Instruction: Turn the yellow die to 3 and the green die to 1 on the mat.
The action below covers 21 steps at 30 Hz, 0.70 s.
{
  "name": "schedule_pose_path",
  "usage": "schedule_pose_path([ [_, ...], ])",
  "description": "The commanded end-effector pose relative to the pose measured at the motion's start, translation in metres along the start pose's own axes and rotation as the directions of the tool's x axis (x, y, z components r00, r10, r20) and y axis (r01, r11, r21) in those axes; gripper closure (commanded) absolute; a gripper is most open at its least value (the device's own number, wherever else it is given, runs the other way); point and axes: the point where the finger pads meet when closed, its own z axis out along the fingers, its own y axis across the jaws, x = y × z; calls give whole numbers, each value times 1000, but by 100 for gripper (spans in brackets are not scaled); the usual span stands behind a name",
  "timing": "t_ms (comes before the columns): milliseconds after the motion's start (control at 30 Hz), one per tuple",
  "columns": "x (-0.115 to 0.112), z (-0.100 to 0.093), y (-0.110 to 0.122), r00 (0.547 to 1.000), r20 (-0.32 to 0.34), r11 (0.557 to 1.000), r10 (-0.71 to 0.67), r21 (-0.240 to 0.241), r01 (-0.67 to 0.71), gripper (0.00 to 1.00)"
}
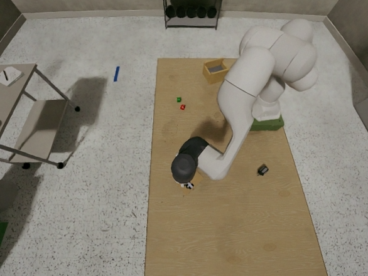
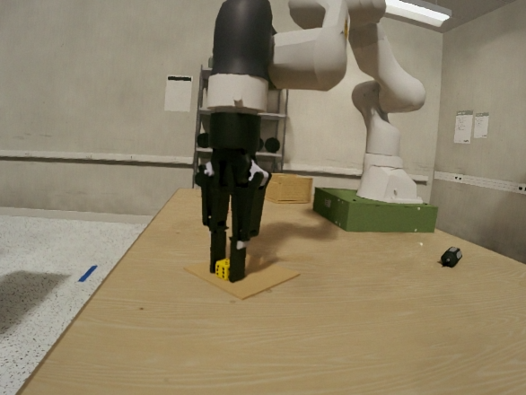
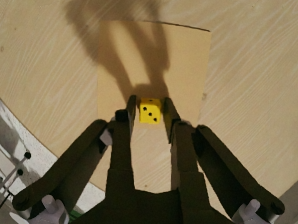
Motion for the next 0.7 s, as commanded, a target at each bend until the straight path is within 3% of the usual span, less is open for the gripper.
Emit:
schedule_pose_path([
  [0,-2,0,0,1000,4,1000,4,2,-4,68],
  [433,-2,-2,0,1000,4,1000,4,2,-4,68],
  [667,-2,-22,0,1000,4,1000,4,2,-4,68],
])
